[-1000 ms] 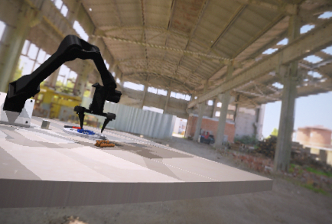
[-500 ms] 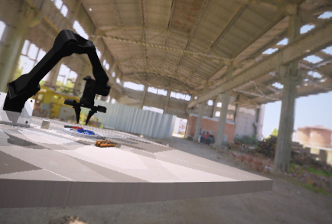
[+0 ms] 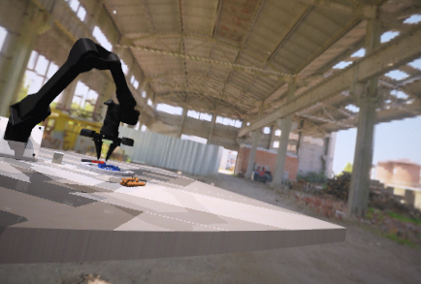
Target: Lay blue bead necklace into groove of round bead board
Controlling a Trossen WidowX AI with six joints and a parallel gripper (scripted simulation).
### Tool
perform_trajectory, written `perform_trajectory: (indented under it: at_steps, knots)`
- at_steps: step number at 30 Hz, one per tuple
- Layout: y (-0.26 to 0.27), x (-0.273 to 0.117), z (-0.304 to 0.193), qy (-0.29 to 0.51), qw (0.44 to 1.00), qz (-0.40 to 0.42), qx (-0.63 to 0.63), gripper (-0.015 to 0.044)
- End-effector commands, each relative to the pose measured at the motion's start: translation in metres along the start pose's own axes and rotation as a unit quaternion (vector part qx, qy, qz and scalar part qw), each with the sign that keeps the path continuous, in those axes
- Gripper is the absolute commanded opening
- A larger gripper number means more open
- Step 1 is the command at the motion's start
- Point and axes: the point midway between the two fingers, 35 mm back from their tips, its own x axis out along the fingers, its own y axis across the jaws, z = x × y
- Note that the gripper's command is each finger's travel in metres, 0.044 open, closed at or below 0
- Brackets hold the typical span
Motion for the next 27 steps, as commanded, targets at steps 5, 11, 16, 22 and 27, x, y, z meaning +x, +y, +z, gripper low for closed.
perform_trajectory:
  at_steps: [5, 11, 16, 22, 27]
  knots:
    - [0.000, 0.013, 0.000, 0.002, 1.000, -0.001, -0.004, 0.0120]
    - [0.001, 0.022, -0.001, 0.002, 1.000, -0.002, -0.004, 0.0120]
    - [0.001, 0.022, -0.001, 0.001, 1.000, 0.001, 0.000, 0.0094]
    - [0.001, 0.022, -0.001, 0.001, 1.000, 0.001, 0.000, 0.0000]
    - [0.001, 0.022, -0.001, 0.001, 1.000, 0.001, 0.000, 0.0000]
